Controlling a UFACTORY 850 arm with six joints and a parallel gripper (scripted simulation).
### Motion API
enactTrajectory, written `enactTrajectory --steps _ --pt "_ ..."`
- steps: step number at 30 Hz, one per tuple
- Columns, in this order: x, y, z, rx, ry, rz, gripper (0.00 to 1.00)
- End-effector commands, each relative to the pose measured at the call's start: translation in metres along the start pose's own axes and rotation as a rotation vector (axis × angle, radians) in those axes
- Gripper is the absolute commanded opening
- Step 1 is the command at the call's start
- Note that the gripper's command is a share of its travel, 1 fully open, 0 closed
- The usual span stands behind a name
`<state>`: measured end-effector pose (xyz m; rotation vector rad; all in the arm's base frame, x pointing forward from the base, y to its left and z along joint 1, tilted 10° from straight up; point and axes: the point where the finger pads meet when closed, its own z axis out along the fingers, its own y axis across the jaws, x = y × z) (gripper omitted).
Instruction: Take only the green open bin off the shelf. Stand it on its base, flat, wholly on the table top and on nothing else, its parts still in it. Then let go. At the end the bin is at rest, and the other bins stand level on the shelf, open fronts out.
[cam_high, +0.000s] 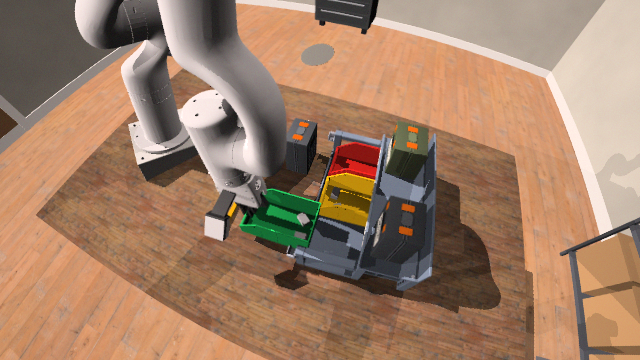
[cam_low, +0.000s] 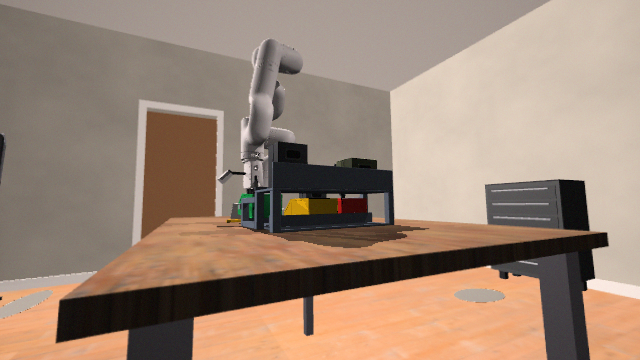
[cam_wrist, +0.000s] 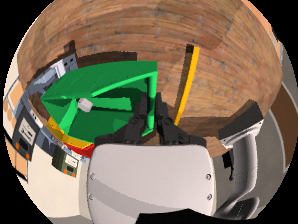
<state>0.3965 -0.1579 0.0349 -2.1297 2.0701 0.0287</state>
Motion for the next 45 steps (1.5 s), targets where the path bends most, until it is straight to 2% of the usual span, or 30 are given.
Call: enactTrajectory --steps 1,45 --pt "0.000 -0.001 0.005 0.002 0.001 0.000 0.00" --pt "0.000 -0.001 0.022 0.002 0.001 0.000 0.00"
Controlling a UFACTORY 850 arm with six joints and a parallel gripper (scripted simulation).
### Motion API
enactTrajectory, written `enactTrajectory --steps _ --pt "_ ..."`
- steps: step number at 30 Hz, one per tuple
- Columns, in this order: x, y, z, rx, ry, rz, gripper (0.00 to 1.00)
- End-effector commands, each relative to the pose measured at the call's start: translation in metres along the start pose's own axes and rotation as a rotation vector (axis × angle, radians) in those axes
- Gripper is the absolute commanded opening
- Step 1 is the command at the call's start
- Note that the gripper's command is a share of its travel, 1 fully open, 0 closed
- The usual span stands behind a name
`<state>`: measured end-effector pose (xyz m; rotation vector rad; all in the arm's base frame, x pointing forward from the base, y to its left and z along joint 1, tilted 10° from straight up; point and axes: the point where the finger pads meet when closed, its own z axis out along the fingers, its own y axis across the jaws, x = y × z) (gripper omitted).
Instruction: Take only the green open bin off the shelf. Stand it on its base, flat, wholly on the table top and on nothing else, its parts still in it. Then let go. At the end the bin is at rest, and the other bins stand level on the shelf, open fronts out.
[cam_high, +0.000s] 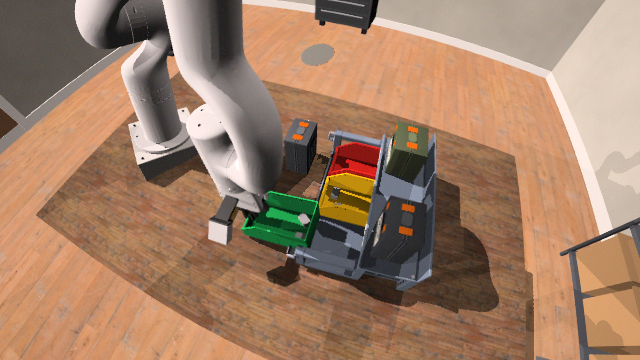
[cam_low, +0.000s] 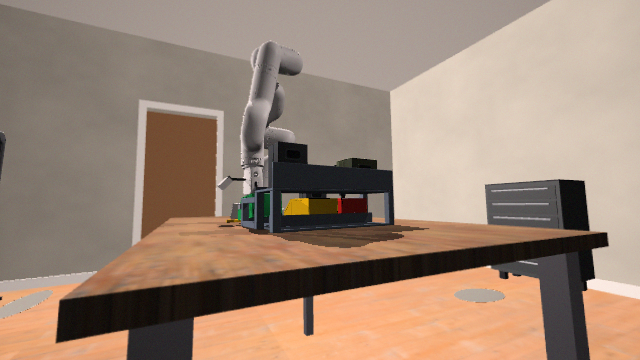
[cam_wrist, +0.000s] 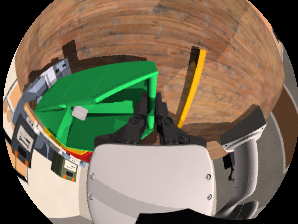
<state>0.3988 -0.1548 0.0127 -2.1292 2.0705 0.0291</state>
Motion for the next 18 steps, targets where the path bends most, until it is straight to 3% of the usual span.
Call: enactTrajectory --steps 1,18 --pt "0.0004 -0.0007 -0.0004 0.002 0.001 0.000 0.00" --pt "0.0003 -0.0007 0.0075 0.002 0.001 0.000 0.00"
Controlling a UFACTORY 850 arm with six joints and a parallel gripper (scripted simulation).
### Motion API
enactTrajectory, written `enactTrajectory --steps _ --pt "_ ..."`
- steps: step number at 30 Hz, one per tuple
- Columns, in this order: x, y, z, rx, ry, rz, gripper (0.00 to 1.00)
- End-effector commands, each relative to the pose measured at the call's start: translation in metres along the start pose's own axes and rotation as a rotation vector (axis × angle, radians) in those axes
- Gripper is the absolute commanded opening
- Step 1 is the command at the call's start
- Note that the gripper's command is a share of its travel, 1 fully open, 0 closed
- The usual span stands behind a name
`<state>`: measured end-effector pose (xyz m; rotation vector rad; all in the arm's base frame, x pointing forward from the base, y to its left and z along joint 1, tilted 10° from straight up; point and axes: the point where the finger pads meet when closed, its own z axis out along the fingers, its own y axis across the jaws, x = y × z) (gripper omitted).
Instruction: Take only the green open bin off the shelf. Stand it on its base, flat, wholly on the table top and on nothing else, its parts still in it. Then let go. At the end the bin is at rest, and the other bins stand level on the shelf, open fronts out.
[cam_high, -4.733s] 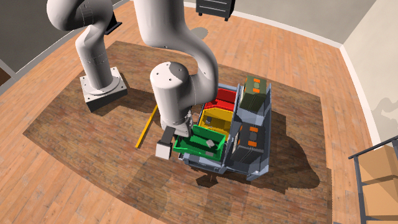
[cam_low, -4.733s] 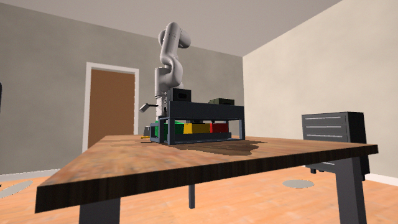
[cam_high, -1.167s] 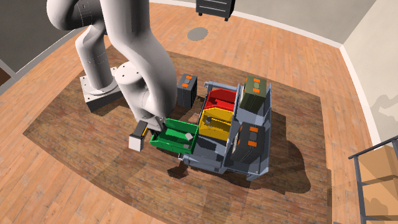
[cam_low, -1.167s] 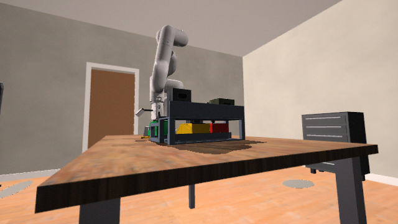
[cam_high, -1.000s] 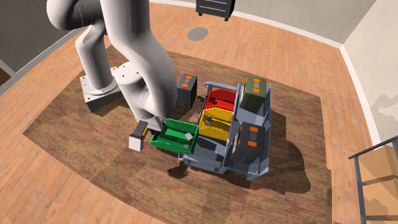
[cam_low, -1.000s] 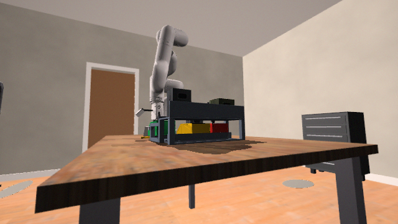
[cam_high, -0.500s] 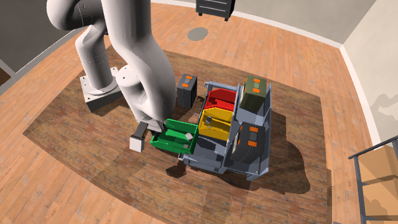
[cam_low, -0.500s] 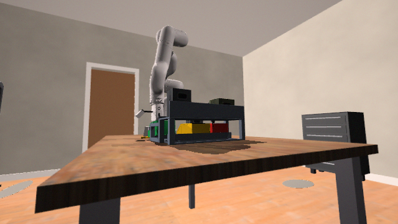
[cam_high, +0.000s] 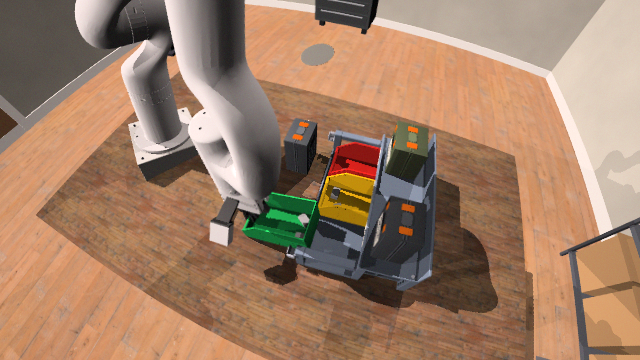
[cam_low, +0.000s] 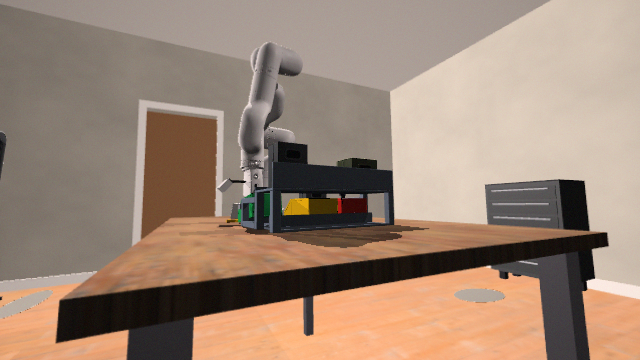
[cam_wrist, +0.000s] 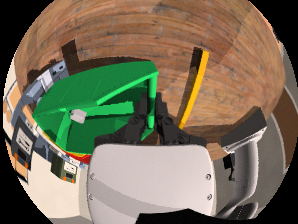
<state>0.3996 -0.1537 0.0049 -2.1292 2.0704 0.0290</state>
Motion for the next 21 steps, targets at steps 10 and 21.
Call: enactTrajectory --steps 10,21 --pt "0.0004 -0.0007 -0.0004 0.002 0.001 0.000 1.00" --pt "0.0004 -0.0007 -0.0004 0.002 0.001 0.000 1.00"
